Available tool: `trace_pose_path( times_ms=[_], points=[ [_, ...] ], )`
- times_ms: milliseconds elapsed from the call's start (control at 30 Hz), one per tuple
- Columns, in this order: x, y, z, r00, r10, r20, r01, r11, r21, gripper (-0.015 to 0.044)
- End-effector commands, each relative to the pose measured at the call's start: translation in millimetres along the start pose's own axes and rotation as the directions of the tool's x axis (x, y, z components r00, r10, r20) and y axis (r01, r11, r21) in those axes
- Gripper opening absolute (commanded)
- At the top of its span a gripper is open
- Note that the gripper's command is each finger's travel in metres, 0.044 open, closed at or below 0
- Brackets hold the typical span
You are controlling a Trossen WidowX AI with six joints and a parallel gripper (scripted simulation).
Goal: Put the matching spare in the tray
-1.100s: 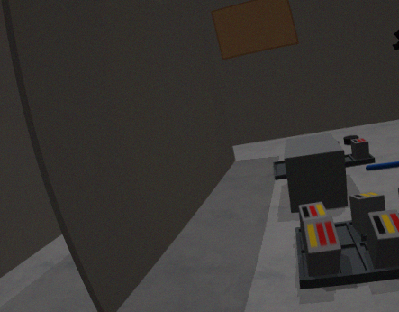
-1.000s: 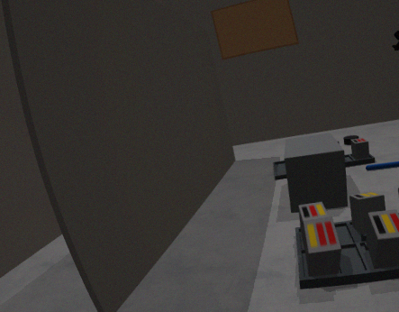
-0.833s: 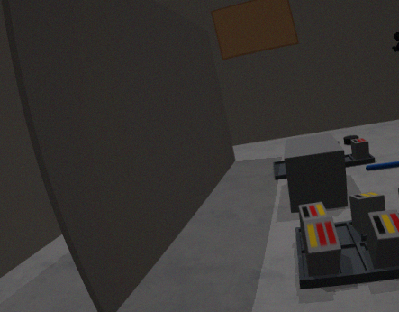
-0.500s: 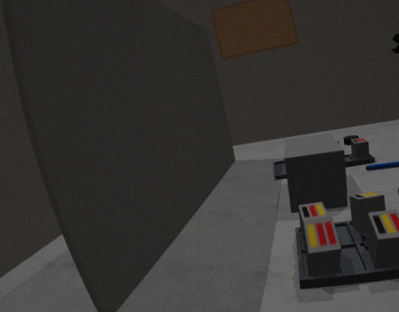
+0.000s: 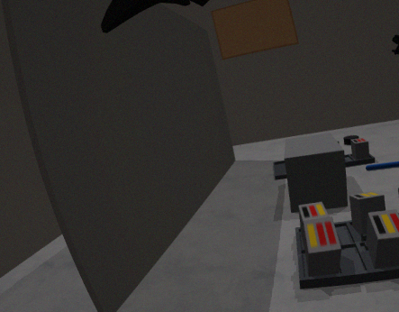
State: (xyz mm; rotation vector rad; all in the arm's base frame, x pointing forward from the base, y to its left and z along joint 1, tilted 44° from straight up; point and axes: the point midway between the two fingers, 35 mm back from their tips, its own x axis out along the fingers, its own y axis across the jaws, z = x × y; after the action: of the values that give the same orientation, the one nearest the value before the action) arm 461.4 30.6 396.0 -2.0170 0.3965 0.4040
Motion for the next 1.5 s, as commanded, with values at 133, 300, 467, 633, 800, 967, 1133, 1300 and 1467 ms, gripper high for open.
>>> trace_pose_path(
  times_ms=[133, 300, 467, 633, 800, 967, 1133, 1300, 1467],
  points=[
    [62.0, 128.3, -15.9, 0.92, 0.336, 0.202, -0.391, 0.824, 0.41, 0.044],
    [77.6, 199.3, -17.3, 0.807, 0.476, 0.35, -0.578, 0.513, 0.635, 0.044],
    [83.8, 263.9, -14.2, 0.66, 0.527, 0.536, -0.668, 0.085, 0.739, 0.044],
    [76.2, 340.5, -9.5, 0.45, 0.407, 0.795, -0.524, -0.601, 0.604, 0.044],
    [65.7, 379.0, -10.8, 0.362, 0.207, 0.909, -0.236, -0.923, 0.304, 0.044],
    [65.7, 379.0, -10.8, 0.362, 0.207, 0.909, -0.236, -0.923, 0.304, 0.044],
    [73.6, 382.5, 4.7, 0.363, 0.207, 0.909, -0.236, -0.923, 0.305, 0.044],
    [87.7, 390.9, 43.5, 0.362, 0.205, 0.909, -0.237, -0.923, 0.303, 0.044],
    [87.7, 390.9, 43.5, 0.362, 0.205, 0.909, -0.237, -0.923, 0.303, 0.044]
  ],
)
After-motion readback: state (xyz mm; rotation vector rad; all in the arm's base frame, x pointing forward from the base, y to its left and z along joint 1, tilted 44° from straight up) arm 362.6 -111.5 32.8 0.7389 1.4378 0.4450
